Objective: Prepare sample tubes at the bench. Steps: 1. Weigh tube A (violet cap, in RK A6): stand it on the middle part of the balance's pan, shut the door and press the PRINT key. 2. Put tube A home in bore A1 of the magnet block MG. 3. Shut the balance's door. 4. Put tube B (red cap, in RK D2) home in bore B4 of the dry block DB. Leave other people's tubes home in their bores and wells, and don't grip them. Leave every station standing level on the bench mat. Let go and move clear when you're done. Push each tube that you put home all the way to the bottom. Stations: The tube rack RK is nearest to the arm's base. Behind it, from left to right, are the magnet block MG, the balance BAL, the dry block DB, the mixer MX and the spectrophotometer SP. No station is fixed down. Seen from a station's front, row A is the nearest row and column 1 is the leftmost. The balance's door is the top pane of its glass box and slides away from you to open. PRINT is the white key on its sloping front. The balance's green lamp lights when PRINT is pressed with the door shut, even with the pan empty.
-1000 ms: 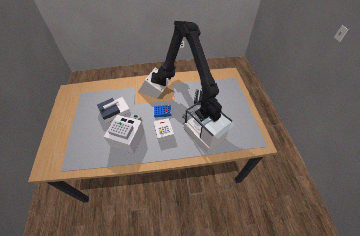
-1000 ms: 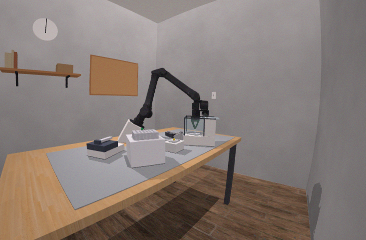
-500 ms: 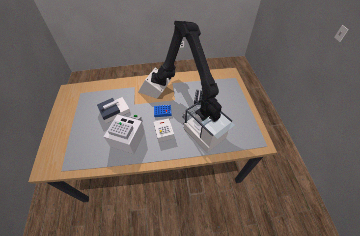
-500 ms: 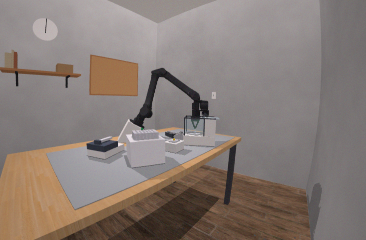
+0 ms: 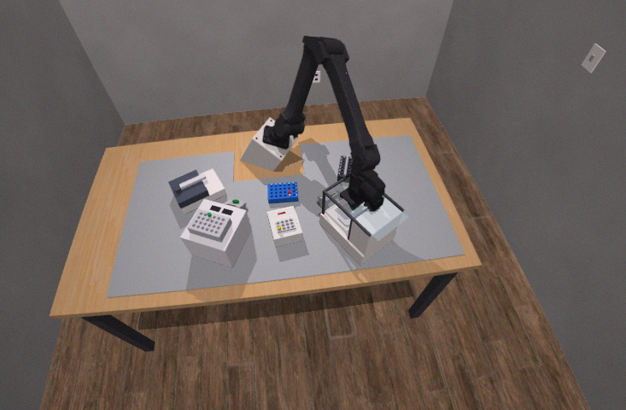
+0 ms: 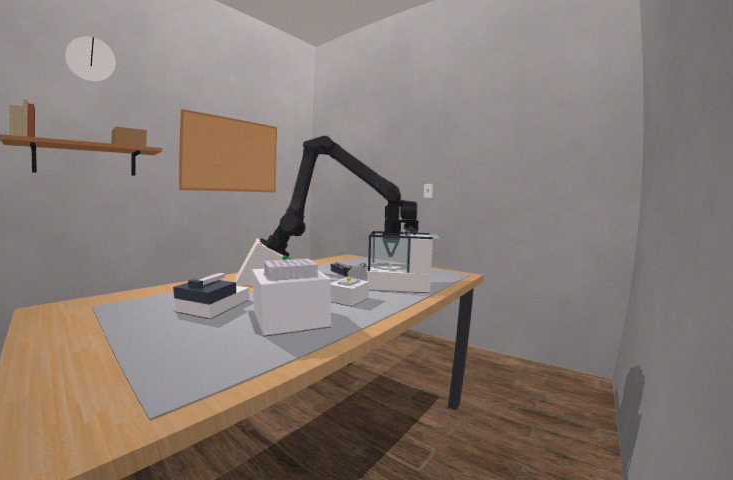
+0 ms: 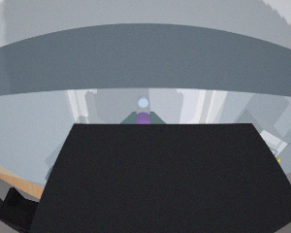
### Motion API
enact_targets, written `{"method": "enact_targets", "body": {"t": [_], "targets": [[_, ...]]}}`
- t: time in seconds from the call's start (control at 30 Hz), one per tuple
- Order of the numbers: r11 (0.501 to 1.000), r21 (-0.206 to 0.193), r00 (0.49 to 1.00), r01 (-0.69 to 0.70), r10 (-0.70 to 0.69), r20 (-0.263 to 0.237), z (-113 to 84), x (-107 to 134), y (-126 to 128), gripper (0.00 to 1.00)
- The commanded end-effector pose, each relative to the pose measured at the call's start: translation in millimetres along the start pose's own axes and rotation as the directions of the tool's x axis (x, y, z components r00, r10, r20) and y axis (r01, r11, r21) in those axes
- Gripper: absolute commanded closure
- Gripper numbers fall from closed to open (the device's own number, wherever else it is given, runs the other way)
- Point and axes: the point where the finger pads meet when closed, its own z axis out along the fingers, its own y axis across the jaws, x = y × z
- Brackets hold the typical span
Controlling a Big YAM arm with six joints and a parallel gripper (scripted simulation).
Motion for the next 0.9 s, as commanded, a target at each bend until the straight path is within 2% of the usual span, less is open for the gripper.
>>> {"method": "enact_targets", "body": {"t": [0.0,0.13,0.17,0.87], "targets": [[1.000,0.006,0.999,0.004,-0.004,0.036,-14.2,-15.5,0.0,0.91],[1.000,0.009,0.999,0.007,-0.007,0.047,-21.9,-18.4,0.4,0.91],[1.000,0.004,1.000,0.007,-0.007,0.030,-11.2,-12.4,1.0,0.91],[1.000,0.004,1.000,0.007,-0.007,0.030,-11.2,-12.4,1.0,0.91]]}}
